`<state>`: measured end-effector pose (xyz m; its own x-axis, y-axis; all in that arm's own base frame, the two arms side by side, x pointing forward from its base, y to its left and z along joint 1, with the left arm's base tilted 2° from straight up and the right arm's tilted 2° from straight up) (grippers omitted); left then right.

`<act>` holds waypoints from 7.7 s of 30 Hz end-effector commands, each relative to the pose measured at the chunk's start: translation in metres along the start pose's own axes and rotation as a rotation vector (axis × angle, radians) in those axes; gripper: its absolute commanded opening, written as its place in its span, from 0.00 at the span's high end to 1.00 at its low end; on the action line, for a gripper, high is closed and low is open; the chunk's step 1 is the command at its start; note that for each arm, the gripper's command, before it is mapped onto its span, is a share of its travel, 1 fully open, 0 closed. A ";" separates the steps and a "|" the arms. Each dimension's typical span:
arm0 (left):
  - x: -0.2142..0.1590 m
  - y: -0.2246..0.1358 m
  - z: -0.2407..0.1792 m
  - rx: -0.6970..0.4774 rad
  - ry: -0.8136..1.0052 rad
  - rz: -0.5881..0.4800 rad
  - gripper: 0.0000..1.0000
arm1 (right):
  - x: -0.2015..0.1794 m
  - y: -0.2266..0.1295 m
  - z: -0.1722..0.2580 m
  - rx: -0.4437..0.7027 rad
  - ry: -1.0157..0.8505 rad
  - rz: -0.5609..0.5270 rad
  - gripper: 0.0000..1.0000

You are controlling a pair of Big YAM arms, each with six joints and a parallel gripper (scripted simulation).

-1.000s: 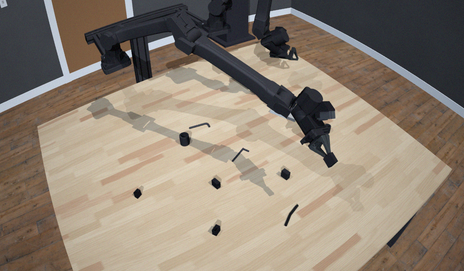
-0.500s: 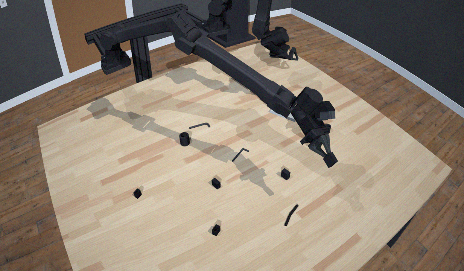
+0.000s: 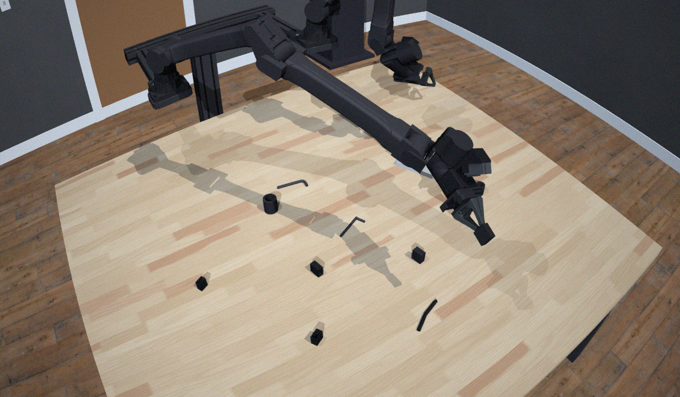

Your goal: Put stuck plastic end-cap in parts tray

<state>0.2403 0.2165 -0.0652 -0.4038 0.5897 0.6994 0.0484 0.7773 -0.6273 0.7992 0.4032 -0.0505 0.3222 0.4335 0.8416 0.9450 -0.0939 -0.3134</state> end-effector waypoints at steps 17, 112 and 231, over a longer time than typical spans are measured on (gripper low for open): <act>-0.064 -0.006 -0.032 -0.138 0.529 0.238 0.00 | -0.101 0.027 -0.043 0.124 0.082 0.064 1.00; -0.357 -0.295 -0.004 -2.884 1.985 0.767 0.00 | -0.454 -0.382 -0.241 1.281 1.333 0.551 1.00; -0.353 -0.184 -0.023 -2.341 2.440 0.784 0.72 | -0.451 -0.399 -0.203 1.064 1.056 0.660 1.00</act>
<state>0.3938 -0.1558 -0.2011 0.0113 -0.7421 0.6702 -0.1580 -0.6632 -0.7316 0.2936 0.0492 -0.2239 0.9437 -0.2916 0.1560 0.3306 0.8459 -0.4185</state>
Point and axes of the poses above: on each arm, the point where the finger pads meet when closed, its own y axis out along the fingers, its own z axis across the jaws, x = y × z, the point moved 7 cm from there along -y, back along the fingers, and after that the axes turned 3 degrees about -y, right-handed, at the moved point
